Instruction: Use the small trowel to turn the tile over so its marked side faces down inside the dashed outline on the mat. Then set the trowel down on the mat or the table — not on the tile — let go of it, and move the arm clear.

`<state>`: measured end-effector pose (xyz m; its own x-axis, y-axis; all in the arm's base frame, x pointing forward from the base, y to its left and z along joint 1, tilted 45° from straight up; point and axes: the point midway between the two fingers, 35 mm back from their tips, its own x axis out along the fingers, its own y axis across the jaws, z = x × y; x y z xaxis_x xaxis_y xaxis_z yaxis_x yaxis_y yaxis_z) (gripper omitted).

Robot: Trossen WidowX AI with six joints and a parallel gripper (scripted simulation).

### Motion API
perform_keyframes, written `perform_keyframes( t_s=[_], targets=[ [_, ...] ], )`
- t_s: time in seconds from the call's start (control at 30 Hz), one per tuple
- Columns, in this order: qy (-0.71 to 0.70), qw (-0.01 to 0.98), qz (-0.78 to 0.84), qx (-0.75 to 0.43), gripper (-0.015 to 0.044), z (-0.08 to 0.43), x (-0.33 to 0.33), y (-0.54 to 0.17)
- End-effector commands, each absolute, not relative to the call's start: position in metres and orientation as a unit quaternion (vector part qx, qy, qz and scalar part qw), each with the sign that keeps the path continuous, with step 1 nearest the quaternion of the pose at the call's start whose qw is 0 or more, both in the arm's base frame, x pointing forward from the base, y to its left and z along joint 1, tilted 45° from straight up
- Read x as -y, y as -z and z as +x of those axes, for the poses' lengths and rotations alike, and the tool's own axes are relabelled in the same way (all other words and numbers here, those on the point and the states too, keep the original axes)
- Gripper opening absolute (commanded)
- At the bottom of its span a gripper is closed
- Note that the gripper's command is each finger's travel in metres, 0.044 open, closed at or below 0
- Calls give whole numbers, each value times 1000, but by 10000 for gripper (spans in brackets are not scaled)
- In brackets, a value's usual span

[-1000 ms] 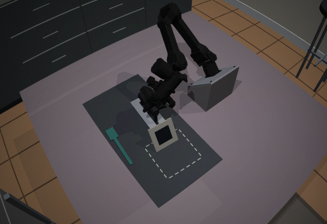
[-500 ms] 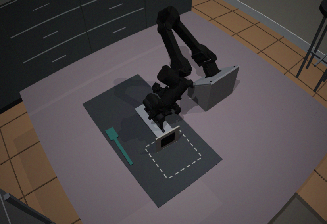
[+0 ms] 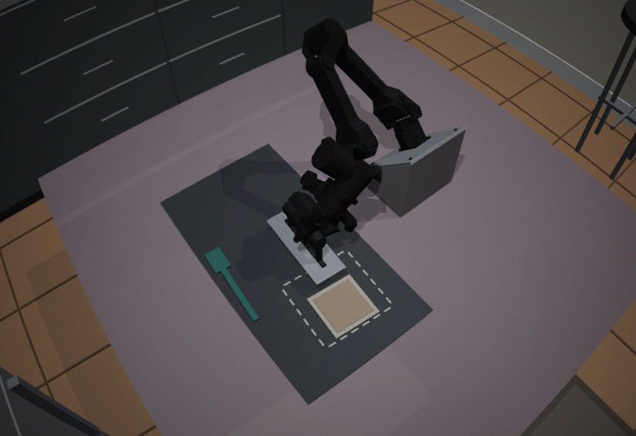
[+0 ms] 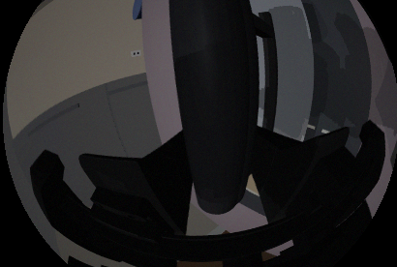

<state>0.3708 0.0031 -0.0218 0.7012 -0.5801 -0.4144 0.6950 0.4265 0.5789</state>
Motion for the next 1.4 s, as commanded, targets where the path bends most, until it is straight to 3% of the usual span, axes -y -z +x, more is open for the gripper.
perform_keyframes(
  t_s=[0.0,0.4,1.37],
  targets=[
    [375,841,382,-70,0,375,-6,29],
    [375,841,382,-70,0,376,-5,45],
    [376,842,381,-71,0,372,9,-28]
  ],
)
